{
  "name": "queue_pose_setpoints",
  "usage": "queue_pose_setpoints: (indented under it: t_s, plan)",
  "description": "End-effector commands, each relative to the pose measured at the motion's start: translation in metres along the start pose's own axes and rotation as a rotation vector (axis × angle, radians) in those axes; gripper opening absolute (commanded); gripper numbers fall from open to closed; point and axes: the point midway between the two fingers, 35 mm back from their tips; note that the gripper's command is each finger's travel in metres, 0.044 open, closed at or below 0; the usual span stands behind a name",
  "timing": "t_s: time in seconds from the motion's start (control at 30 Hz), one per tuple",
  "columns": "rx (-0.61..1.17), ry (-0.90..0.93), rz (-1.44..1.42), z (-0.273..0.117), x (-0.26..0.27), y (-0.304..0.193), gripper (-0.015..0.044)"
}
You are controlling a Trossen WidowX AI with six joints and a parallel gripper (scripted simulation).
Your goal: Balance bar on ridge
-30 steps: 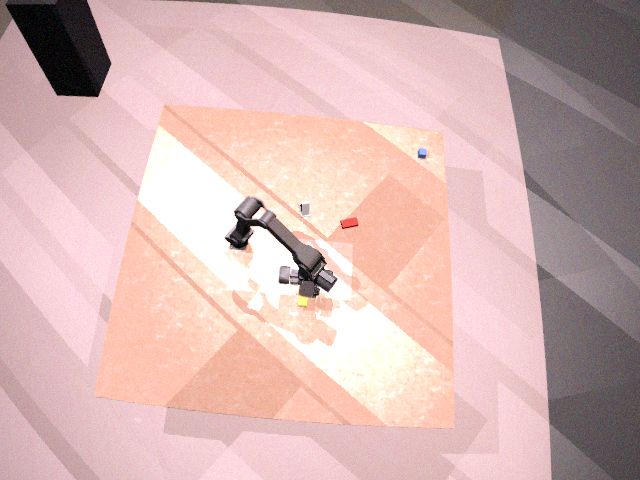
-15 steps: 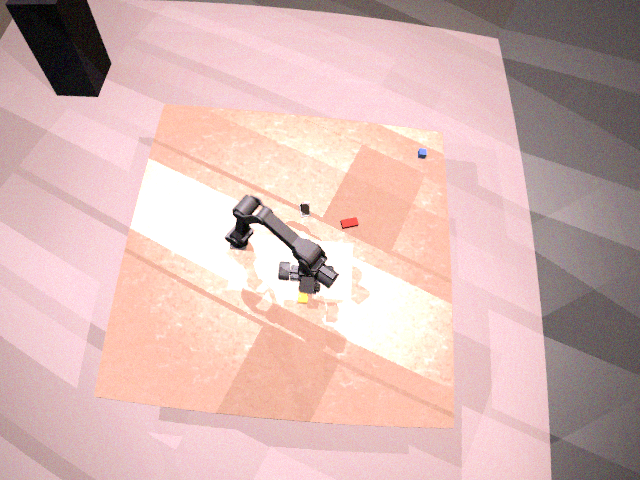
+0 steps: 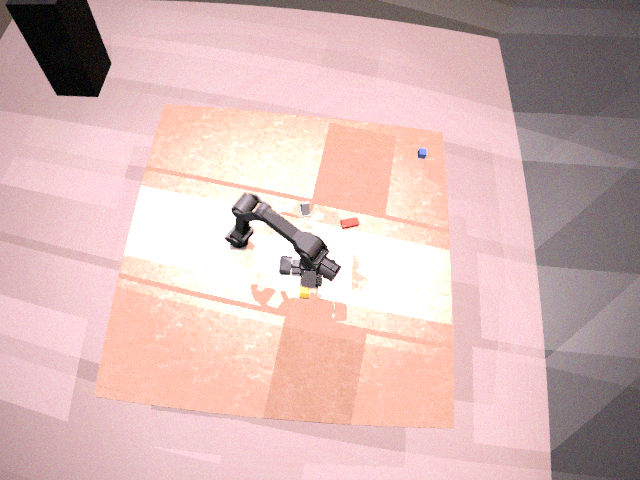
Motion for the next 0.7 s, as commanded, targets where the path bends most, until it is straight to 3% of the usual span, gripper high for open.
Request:
queue_pose_setpoints:
  t_s: [0.0, 0.67]
  plan:
    - [-0.006, 0.006, -0.013, -0.004, 0.007, -0.015, 0.0]
    - [0.001, 0.008, -0.079, -0.004, 0.027, -0.092, 0.0]
Point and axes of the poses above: the point midway between the two fingers, 35 mm back from their tips, its own z axis out along the fingers, its own x axis across the jaws, y = z × x
